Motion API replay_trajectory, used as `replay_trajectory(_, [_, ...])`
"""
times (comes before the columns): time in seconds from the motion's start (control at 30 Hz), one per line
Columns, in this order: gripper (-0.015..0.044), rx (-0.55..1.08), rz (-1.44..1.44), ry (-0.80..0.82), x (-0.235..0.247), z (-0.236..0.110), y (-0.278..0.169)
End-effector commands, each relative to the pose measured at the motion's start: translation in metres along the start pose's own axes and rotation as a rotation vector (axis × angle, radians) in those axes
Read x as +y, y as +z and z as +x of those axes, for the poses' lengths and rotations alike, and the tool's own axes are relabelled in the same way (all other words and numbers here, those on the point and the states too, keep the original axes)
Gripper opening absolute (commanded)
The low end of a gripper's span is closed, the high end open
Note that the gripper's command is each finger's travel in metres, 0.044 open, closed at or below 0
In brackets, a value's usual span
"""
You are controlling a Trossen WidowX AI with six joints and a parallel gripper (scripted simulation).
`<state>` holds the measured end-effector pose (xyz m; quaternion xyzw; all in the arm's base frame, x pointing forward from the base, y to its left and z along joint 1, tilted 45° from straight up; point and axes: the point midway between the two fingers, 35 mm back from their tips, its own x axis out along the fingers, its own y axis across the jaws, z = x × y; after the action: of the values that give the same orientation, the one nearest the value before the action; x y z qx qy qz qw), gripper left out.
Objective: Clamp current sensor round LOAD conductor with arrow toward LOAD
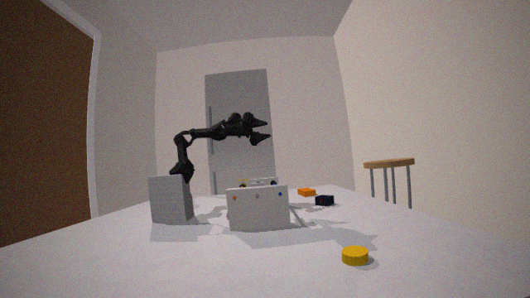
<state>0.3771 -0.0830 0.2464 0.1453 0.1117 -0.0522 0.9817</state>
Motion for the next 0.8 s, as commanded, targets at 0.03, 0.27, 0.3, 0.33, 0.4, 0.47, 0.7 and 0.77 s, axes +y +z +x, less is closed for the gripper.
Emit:
replay_trajectory(0.03, [0.044, -0.148, -0.186, 0.065, 0.057, -0.044, 0.02])
replay_trajectory(0.27, [0.044, -0.274, -0.29, 0.112, 0.092, -0.083, 0.034])
replay_trajectory(0.3, [0.044, -0.261, -0.299, 0.113, 0.091, -0.082, 0.032])
replay_trajectory(0.33, [0.044, -0.22, -0.324, 0.116, 0.089, -0.077, 0.025])
replay_trajectory(0.4, [0.044, -0.069, -0.405, 0.135, 0.08, -0.064, -0.001])
replay_trajectory(0.47, [0.044, 0.093, -0.469, 0.173, 0.069, -0.056, -0.029])
replay_trajectory(0.7, [0.044, 0.613, -0.477, 0.45, 0.043, -0.074, -0.118])
replay_trajectory(0.77, [0.044, 0.723, -0.399, 0.569, 0.042, -0.091, -0.132])
